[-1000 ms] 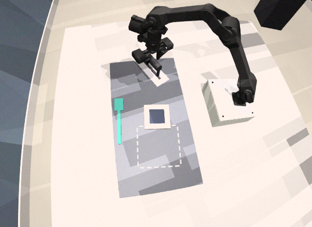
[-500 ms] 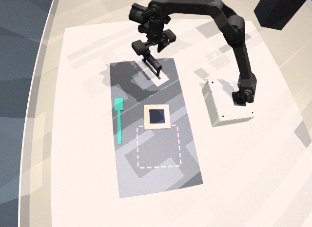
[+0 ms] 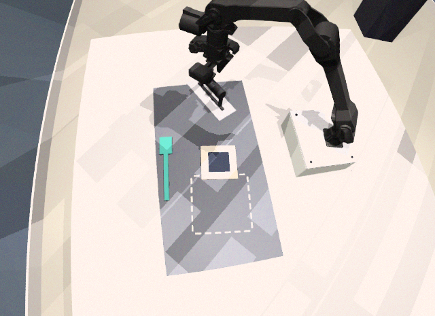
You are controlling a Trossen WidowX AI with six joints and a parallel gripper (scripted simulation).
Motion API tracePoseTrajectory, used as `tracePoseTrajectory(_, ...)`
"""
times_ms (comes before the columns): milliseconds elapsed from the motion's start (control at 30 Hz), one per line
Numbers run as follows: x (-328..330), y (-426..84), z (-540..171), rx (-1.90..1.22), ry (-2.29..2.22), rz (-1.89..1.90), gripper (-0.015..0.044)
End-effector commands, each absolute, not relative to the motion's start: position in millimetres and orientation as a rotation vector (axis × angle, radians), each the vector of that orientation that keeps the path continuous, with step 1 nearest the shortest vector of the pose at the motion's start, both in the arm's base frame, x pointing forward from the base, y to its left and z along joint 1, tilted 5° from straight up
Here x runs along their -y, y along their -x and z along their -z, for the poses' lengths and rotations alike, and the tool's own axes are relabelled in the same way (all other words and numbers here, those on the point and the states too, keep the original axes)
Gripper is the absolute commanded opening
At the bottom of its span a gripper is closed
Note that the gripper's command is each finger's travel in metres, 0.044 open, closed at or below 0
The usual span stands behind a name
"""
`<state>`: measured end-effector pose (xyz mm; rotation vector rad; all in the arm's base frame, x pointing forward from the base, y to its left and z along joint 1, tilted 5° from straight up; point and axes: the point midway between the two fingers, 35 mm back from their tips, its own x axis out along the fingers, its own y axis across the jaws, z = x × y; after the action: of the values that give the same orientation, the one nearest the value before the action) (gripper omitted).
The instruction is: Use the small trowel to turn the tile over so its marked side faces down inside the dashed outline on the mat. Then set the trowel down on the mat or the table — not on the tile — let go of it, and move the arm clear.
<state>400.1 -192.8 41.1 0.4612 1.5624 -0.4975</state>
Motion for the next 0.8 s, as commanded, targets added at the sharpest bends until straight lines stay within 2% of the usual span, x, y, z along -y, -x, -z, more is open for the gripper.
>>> tracePoseTrajectory(0, 192.9, -400.2, -40.9, -1.587, -0.356, 0.386, 0.027)
tracePoseTrajectory(767, 193.8, -401.5, -40.8, -1.607, 0.26, -0.262, 0.027)
